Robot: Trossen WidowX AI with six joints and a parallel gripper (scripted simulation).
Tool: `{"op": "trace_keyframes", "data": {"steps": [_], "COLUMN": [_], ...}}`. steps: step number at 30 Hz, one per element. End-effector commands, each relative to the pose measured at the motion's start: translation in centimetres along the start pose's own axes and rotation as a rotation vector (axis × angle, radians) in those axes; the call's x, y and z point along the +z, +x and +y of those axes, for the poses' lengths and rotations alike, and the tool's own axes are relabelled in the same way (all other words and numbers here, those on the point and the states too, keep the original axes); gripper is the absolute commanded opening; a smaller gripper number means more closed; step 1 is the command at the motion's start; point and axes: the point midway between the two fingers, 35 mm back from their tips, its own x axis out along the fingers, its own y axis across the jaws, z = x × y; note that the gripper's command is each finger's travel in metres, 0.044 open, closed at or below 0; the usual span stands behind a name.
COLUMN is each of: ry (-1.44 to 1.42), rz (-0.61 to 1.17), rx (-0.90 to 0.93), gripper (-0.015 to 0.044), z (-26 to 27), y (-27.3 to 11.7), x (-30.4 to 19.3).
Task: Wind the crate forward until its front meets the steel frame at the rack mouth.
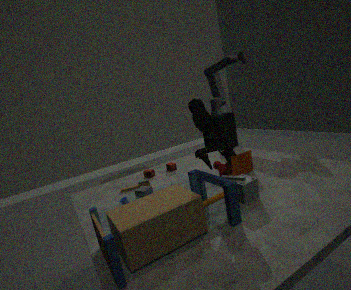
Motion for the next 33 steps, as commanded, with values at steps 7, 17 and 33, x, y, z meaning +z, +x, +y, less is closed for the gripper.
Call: {"op": "trace_keyframes", "data": {"steps": [7,17,33], "ry": [-0.004,0.000,0.000], "rz": [0.004,0.002,0.002], "rx": [-0.003,0.000,0.000], "gripper": [0.0440,0.0282,0.0000], "z": [0.1,0.1,0.1], "y": [1.5,1.5,1.5], "x": [-0.9,-0.9,-0.9]}}
